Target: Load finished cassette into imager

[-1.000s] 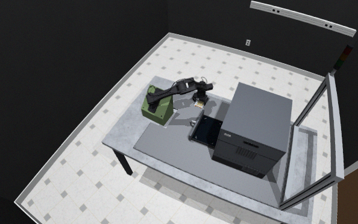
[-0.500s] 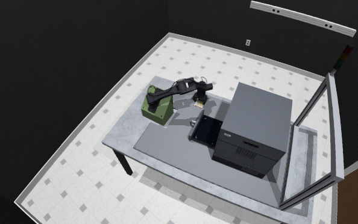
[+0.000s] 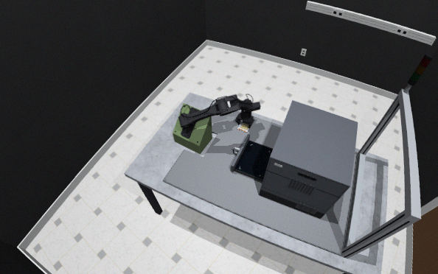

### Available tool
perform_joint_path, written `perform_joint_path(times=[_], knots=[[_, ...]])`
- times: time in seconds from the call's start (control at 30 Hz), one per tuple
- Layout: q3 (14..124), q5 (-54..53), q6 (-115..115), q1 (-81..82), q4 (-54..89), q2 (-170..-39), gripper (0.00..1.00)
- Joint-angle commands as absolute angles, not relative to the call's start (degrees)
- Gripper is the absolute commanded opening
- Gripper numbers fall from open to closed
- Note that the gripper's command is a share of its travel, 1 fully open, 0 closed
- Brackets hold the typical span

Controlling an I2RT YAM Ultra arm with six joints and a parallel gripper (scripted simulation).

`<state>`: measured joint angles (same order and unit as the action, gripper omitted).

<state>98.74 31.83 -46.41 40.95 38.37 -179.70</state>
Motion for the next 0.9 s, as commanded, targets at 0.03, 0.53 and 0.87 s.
perform_joint_path(times=[0.03, 0.53, 0.87], knots=[[98.4, 32.4, -46.6, 41.0, 37.6, -180.0, 0.00], [103.0, 31.5, -45.4, 42.2, 43.2, -179.9, 0.00], [103.4, 31.0, -44.6, 43.1, 45.1, -177.9, 0.00]])
